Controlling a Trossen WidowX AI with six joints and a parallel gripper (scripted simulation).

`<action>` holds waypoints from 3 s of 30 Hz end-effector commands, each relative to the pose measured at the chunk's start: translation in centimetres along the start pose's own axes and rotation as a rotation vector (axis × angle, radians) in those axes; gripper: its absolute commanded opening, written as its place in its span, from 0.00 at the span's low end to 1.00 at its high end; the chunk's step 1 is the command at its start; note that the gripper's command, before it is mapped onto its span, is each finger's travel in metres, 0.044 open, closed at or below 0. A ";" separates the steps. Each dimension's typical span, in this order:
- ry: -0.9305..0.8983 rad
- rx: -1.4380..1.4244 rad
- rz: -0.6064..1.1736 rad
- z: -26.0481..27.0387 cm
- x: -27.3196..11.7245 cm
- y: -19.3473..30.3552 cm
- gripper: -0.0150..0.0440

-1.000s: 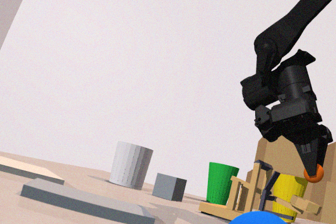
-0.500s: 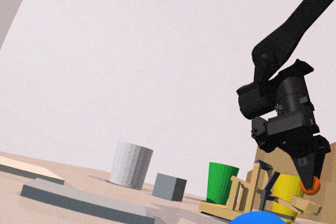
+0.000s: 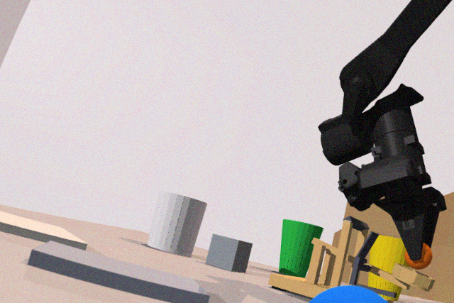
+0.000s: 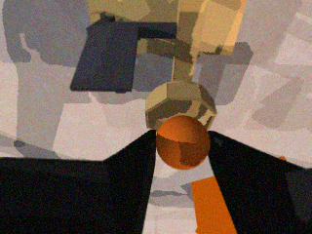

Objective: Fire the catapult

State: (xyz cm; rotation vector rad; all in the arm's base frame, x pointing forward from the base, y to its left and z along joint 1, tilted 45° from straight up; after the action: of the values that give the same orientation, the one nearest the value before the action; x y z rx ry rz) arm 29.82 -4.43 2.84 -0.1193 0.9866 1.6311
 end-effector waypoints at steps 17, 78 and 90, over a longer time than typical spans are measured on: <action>0.001 0.051 -0.161 -0.6 -9.8 1.7 1.00; 0.065 -0.200 -1.062 -4.8 -25.4 -14.3 0.29; 0.109 -0.235 -1.025 -3.5 -24.5 -14.2 0.25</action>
State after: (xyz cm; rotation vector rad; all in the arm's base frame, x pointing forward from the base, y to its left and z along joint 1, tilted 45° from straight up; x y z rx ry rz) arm 48.17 -26.94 6.54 -0.7231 0.6150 0.7416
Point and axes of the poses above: the point midway between the two fingers, 35 mm back from their tips, its own x axis out along the fingers, its own z axis across the jaws, y = z × x, the point moved 10 cm from there along -x, back along the fingers, and after that the axes turned 4 degrees about -x, right-handed, at the moved point
